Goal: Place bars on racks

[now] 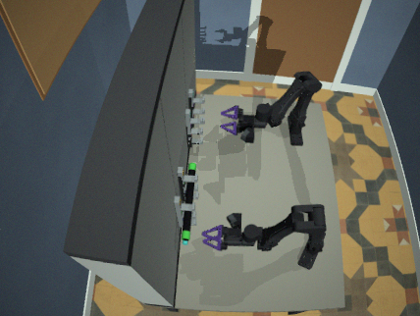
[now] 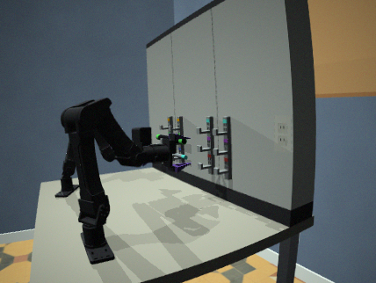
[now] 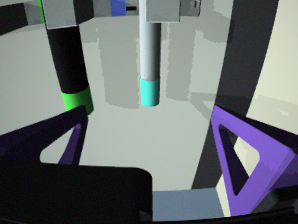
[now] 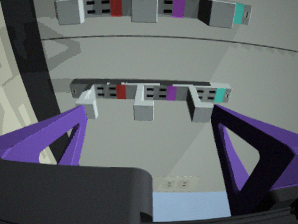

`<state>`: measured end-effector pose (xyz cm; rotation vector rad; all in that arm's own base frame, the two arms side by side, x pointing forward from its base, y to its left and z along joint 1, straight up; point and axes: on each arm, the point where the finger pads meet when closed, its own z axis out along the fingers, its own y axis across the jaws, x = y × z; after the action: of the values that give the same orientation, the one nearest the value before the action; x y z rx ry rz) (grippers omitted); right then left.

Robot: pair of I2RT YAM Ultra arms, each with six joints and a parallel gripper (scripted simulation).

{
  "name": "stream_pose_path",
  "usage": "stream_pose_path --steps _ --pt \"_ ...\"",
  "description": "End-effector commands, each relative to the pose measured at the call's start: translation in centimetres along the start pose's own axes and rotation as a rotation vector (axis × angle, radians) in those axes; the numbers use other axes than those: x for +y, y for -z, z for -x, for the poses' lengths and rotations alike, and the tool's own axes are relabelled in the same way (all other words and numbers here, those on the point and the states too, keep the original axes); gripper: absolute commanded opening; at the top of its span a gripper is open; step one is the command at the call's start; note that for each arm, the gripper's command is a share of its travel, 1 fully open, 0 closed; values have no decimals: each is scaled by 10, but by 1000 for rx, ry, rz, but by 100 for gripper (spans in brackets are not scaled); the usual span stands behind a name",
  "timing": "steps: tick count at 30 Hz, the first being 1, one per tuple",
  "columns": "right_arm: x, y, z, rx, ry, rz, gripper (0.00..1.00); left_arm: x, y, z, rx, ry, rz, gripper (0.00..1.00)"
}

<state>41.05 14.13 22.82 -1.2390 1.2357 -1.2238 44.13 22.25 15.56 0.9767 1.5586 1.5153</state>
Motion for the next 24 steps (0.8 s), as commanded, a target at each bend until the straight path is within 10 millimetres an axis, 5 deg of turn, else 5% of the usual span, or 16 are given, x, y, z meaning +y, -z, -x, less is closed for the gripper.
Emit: stream_pose_path --steps 1,24 --pt "-10 2 3 -5 -21 -31 100 18 -5 -3 2 0 28 100" --pt "-10 2 3 -5 -21 -31 100 15 -2 -3 2 0 28 100"
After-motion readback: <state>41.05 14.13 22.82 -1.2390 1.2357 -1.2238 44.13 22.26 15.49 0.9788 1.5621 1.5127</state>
